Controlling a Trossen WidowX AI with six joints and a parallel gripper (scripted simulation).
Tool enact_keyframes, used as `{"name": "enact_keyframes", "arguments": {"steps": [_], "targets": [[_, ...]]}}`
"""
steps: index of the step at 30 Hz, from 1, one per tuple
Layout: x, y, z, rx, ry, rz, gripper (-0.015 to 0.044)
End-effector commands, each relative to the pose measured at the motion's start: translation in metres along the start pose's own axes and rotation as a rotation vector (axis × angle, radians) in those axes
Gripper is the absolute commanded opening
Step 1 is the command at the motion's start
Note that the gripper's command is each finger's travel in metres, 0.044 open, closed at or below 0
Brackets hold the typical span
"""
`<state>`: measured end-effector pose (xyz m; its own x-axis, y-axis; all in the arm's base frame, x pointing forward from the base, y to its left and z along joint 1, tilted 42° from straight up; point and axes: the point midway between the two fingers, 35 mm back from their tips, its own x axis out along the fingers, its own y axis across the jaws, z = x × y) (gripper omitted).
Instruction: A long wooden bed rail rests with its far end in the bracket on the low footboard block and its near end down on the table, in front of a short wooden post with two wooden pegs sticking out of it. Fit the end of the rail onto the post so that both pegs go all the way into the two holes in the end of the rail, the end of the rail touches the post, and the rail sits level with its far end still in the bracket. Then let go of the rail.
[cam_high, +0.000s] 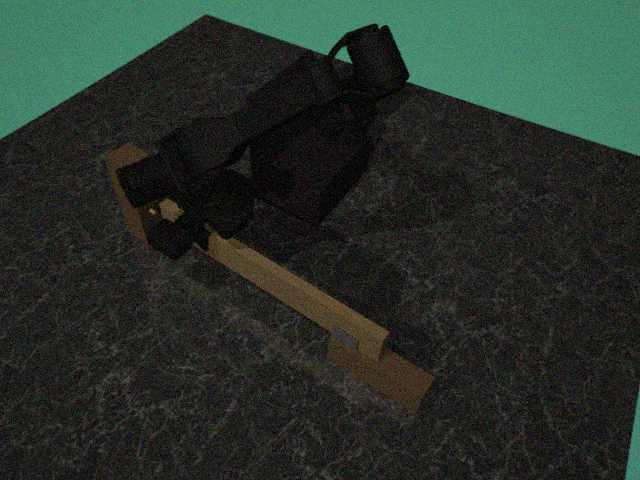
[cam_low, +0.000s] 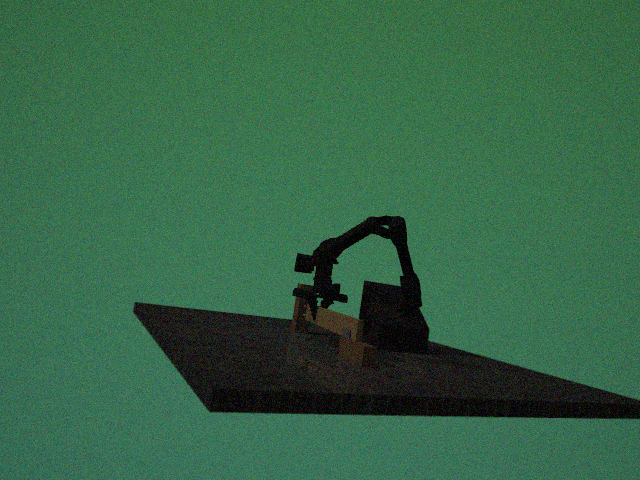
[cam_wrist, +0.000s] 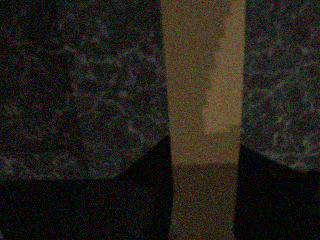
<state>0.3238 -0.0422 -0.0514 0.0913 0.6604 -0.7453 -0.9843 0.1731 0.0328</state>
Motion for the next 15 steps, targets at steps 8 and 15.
{"name": "enact_keyframes", "arguments": {"steps": [8,15], "targets": [[-0.0038,-0.0032,0.0,-0.002,0.002,-0.013,0.0],[-0.0032,-0.0037,0.0,-0.002,0.002,-0.013,0.0]]}}
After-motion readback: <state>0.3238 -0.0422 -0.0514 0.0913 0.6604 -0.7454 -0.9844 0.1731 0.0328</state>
